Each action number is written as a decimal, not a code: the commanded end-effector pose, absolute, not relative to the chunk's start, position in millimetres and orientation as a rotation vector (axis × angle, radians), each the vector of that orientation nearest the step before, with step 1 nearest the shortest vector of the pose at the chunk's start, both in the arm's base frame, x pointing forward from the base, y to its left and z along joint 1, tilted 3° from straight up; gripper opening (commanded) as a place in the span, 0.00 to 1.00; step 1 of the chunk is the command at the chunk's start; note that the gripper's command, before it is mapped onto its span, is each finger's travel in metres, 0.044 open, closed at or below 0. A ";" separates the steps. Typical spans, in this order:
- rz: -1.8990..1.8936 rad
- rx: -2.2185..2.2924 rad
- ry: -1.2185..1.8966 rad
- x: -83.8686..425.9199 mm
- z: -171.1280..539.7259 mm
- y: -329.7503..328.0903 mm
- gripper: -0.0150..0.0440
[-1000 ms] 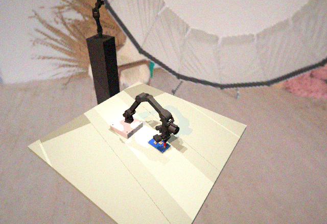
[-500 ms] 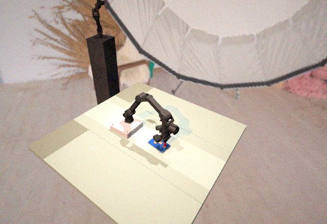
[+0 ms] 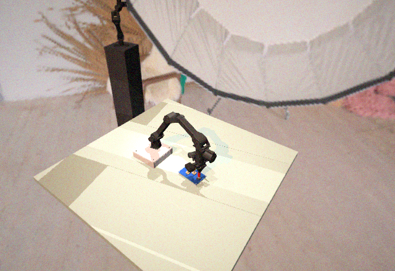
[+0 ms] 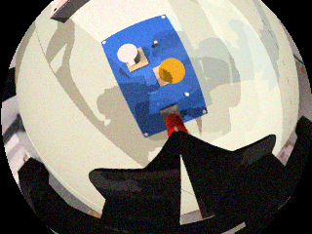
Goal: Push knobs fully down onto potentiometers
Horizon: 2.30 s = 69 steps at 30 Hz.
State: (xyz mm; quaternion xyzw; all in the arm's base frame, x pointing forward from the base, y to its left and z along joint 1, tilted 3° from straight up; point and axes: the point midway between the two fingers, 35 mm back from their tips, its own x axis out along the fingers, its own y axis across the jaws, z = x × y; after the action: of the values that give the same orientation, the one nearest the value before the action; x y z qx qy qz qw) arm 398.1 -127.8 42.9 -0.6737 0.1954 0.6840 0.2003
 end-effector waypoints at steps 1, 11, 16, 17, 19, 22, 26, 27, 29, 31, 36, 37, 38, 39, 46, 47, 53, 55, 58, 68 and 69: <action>1.920 -1.875 0.537 398.7 30.9 -126.8 0.25; 1.920 -1.875 0.537 398.7 27.8 -126.7 0.25; 1.920 -1.875 0.537 398.7 27.8 -126.7 0.25; 1.920 -1.875 0.537 398.7 27.8 -126.7 0.25; 1.920 -1.875 0.537 398.7 27.8 -126.7 0.25; 1.920 -1.875 0.537 398.6 26.6 -126.7 0.25; 1.920 -1.875 0.537 398.6 25.2 -126.7 0.25; 1.920 -1.875 0.537 398.6 25.2 -126.7 0.25; 1.920 -1.875 0.537 398.6 25.2 -126.7 0.25; 1.920 -1.875 0.537 398.6 25.2 -126.7 0.25; 1.920 -1.875 0.537 398.6 24.5 -126.7 0.25; 1.920 -1.875 0.537 398.6 24.0 -126.7 0.25; 1.920 -1.875 0.537 398.6 23.4 -126.6 0.25; 1.920 -1.875 0.537 398.6 23.1 -126.6 0.25; 1.920 -1.875 0.537 398.6 23.1 -126.6 0.25; 1.920 -1.875 0.537 398.6 23.1 -126.6 0.25; 1.920 -1.875 0.537 398.6 22.4 -126.6 0.25; 1.920 -1.875 0.537 398.6 22.4 -126.6 0.25; 1.920 -1.875 0.537 398.6 22.4 -126.6 0.25; 1.920 -1.875 0.537 398.5 21.6 -126.6 0.25; 1.920 -1.875 0.537 398.5 21.6 -126.6 0.25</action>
State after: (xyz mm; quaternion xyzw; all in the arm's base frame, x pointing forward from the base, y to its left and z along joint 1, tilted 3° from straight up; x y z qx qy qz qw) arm 397.7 -127.6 36.9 -0.6756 0.1954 0.6821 0.2002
